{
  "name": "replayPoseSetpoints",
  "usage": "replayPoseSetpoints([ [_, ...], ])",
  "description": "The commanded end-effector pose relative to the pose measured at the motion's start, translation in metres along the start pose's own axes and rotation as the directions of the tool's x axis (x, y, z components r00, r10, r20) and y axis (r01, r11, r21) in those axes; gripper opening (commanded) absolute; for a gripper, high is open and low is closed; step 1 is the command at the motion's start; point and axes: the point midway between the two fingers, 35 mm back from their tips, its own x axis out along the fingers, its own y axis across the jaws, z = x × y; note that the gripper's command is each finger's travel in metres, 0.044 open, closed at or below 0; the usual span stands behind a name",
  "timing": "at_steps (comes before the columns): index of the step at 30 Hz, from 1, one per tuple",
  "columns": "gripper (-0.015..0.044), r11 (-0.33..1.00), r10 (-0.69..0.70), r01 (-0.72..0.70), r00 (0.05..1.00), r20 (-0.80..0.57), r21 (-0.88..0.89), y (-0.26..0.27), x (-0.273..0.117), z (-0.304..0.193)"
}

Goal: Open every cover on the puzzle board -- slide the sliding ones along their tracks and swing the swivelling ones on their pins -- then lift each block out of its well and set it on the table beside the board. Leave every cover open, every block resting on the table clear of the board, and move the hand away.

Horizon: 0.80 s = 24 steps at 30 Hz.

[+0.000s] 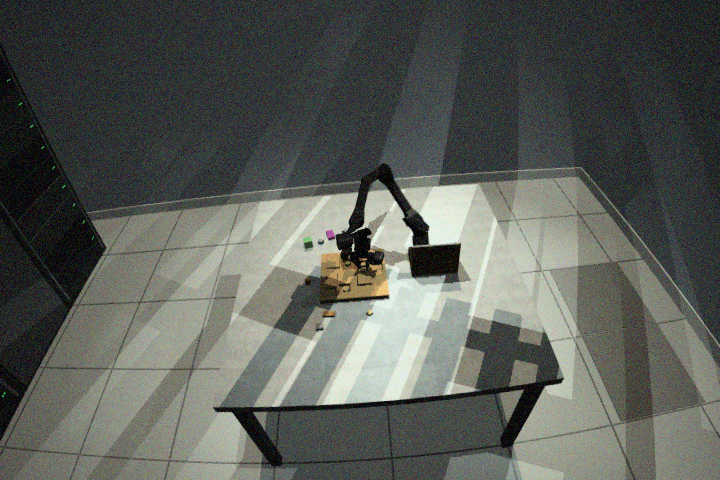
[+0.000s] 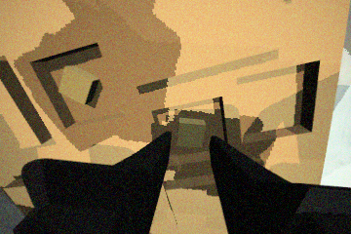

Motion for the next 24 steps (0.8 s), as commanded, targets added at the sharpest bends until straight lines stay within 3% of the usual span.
replayPoseSetpoints([
  [1, 0.0144, 1.000, -0.001, 0.001, 1.000, 0.004, -0.006, -0.0008, 0.0029, 0.0008],
  [12, 0.0144, 1.000, -0.001, 0.001, 1.000, 0.004, -0.006, -0.0009, 0.0108, 0.0009],
  [24, 0.0080, 1.000, 0.002, -0.002, 1.000, -0.001, 0.001, 0.0007, 0.0087, -0.0001],
])
